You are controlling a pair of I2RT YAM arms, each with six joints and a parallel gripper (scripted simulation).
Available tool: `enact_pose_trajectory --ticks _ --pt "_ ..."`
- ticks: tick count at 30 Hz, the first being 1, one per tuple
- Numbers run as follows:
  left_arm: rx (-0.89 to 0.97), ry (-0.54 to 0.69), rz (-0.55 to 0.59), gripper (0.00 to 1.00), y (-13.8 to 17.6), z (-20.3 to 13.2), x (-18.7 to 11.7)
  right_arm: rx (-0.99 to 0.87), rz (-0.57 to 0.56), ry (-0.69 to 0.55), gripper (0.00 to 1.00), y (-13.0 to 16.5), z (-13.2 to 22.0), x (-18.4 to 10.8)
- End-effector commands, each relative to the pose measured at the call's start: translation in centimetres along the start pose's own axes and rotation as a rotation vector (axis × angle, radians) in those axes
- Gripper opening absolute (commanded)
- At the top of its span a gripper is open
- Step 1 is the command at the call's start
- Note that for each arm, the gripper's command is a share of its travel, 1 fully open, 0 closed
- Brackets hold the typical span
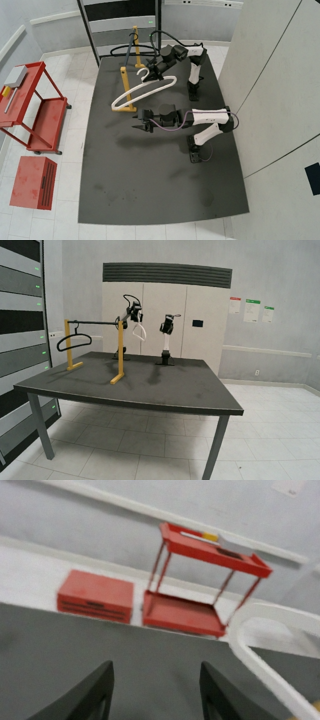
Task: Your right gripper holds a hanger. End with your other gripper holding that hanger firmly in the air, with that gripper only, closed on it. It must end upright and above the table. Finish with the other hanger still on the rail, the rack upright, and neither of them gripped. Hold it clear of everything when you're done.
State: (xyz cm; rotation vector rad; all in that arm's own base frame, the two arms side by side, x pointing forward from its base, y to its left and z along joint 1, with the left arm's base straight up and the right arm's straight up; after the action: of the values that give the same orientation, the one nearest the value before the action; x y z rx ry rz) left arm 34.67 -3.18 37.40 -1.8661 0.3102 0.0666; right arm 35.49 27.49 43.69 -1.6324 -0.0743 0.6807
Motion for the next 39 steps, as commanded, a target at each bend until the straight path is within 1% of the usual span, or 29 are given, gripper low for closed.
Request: enact_pose_trajectory --ticks 1,10,12,13,15,18,20,27,29,34,39 --pt "-0.205 0.148 0.132 0.47 -0.2 -3.2 -2.8 0.029 -0.091 0.0 0.0 -2.1 0.0 -2.6" --pt "-0.514 0.346 0.32 0.47 0.1 -7.2 -6.0 0.03 -0.09 0.0 0.0 -1.3 0.6 -3.8" --pt "-0.514 0.346 0.32 0.47 0.1 -7.2 -6.0 0.03 -0.09 0.0 0.0 -1.3 0.6 -3.8" --pt "-0.551 0.368 0.347 0.47 0.3 -7.7 -6.3 0.033 -0.097 0.001 0.0 -1.6 0.6 -4.1" --pt "-0.63 0.41 0.401 0.47 0.8 -8.5 -6.9 0.031 -0.089 0.003 0.0 -1.1 0.8 -4.2" --pt "-0.777 0.502 0.492 0.47 1.4 -10.0 -8.2 0.033 -0.088 0.006 0.0 -0.6 1.1 -4.9" --pt "-0.848 0.555 0.537 0.47 1.4 -11.0 -8.9 0.03 -0.075 0.01 0.0 0.0 1.3 -5.4" --pt "-1.046 0.678 0.674 0.47 2.3 -13.3 -10.8 0.033 -0.073 0.018 0.0 1.2 2.1 -7.2" --pt "-1.046 0.678 0.674 0.47 2.3 -13.3 -10.8 0.033 -0.073 0.018 0.0 1.2 2.1 -7.2" --pt "-1.13 0.723 0.742 0.47 3.4 -14.2 -11.6 0.032 -0.071 0.015 0.0 2.2 2.9 -8.8" --pt "-1.158 0.728 0.763 0.47 4.1 -14.4 -11.7 0.023 -0.057 0.005 0.0 2.8 3.4 -9.9"
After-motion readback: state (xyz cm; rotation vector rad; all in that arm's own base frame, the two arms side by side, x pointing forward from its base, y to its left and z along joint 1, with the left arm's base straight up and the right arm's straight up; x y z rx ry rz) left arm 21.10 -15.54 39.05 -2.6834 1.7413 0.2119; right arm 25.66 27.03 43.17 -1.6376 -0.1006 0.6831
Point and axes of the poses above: on each arm, the point where the finger pads meet when closed, its own x axis out along the fingers, its own z axis across the jaws, y = z × x, the point moved 1 cm from there along -x, back along the fingers, and after that the axes turned 1 degree about -x, right-handed, at the moved point
